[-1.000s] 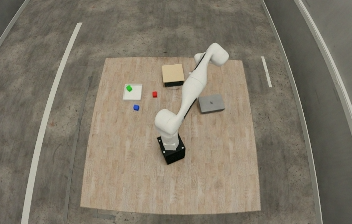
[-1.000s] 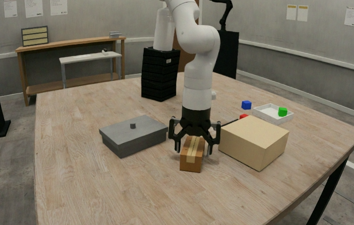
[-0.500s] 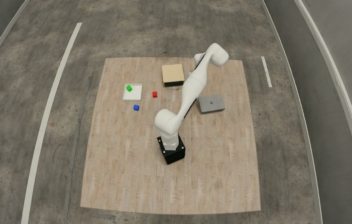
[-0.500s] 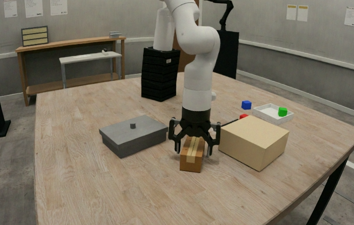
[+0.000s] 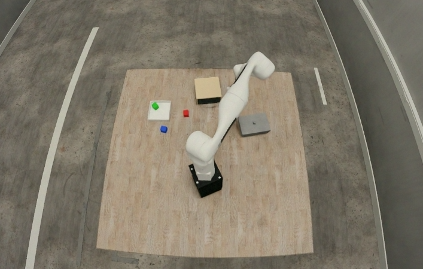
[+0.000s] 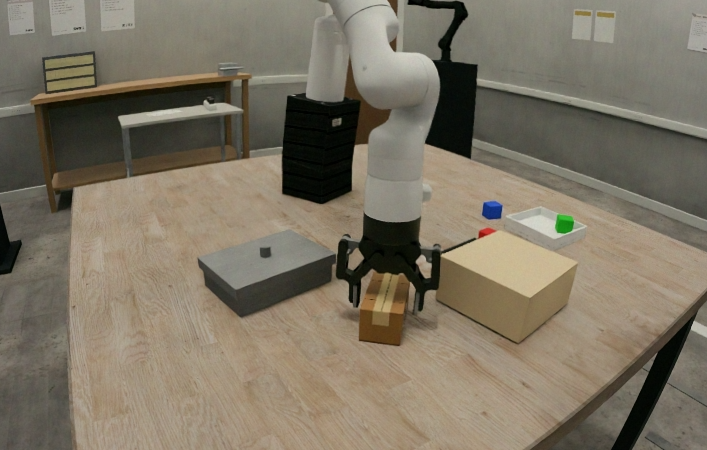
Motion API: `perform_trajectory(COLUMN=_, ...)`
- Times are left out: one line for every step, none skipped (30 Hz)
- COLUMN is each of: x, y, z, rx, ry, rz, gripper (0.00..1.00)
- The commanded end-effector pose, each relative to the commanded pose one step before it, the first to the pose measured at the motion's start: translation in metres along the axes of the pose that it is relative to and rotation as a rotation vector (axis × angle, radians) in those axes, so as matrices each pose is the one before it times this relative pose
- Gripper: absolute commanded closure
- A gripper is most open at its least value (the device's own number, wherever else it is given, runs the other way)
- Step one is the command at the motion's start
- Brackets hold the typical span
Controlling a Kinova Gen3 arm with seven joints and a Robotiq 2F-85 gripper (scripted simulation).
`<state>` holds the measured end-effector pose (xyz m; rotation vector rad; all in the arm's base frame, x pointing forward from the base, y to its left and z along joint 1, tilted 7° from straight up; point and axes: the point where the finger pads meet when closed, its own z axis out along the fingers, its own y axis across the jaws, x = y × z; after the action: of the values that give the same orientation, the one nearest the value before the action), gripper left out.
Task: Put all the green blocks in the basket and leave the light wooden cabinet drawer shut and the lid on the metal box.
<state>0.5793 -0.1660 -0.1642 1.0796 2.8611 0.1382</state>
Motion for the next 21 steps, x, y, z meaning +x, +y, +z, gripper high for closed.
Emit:
perform_trajectory(x=-0.00105, y=0.00035, z=-0.00113, rx=-0.00068, ry=-0.00211, rz=0.00006, gripper=0.07)
perform_trajectory(x=0.0, y=0.0, z=0.0, rx=0.0, ry=0.0, rz=0.0, gripper=0.07)
perform_trajectory(x=0.0, y=0.0, z=0.0, rx=0.0, ry=0.0, rz=0.0, gripper=0.07)
perform_trajectory(x=0.0, y=0.0, z=0.0, rx=0.0, ry=0.0, rz=0.0, gripper=0.07)
perform_trajectory(x=0.0, y=0.0, z=0.0, rx=0.0, ry=0.0, rz=0.0, gripper=0.07)
perform_trajectory(x=0.0, y=0.0, z=0.0, rx=0.0, ry=0.0, rz=0.0, gripper=0.07)
perform_trajectory(x=0.0, y=0.0, z=0.0, rx=0.0, ry=0.0, rz=0.0, gripper=0.07)
perform_trajectory(x=0.0, y=0.0, z=0.0, rx=0.0, ry=0.0, rz=0.0, gripper=0.07)
perform_trajectory(x=0.0, y=0.0, z=0.0, rx=0.0, ry=0.0, rz=0.0, gripper=0.07)
perform_trajectory(x=0.0, y=0.0, z=0.0, rx=0.0, ry=0.0, rz=0.0, gripper=0.07)
perform_trajectory(x=0.0, y=0.0, z=0.0, rx=0.0, ry=0.0, rz=0.0, gripper=0.07)
perform_trajectory(x=0.0, y=0.0, z=0.0, rx=0.0, ry=0.0, rz=0.0, gripper=0.07)
perform_trajectory(x=0.0, y=0.0, z=0.0, rx=0.0, ry=0.0, rz=0.0, gripper=0.07)
perform_trajectory(x=0.0, y=0.0, z=0.0, rx=0.0, ry=0.0, rz=0.0, gripper=0.07)
perform_trajectory(x=0.0, y=0.0, z=0.0, rx=0.0, ry=0.0, rz=0.0, gripper=0.33)
perform_trajectory(x=0.0, y=0.0, z=0.0, rx=0.0, ry=0.0, rz=0.0, gripper=0.33)
perform_trajectory(x=0.0, y=0.0, z=0.0, rx=0.0, ry=0.0, rz=0.0, gripper=0.33)
perform_trajectory(x=0.0, y=0.0, z=0.0, rx=0.0, ry=0.0, rz=0.0, gripper=0.33)
perform_trajectory(x=0.0, y=0.0, z=0.0, rx=0.0, ry=0.0, rz=0.0, gripper=0.33)
perform_trajectory(x=0.0, y=0.0, z=0.0, rx=0.0, ry=0.0, rz=0.0, gripper=0.33)
perform_trajectory(x=0.0, y=0.0, z=0.0, rx=0.0, ry=0.0, rz=0.0, gripper=0.33)
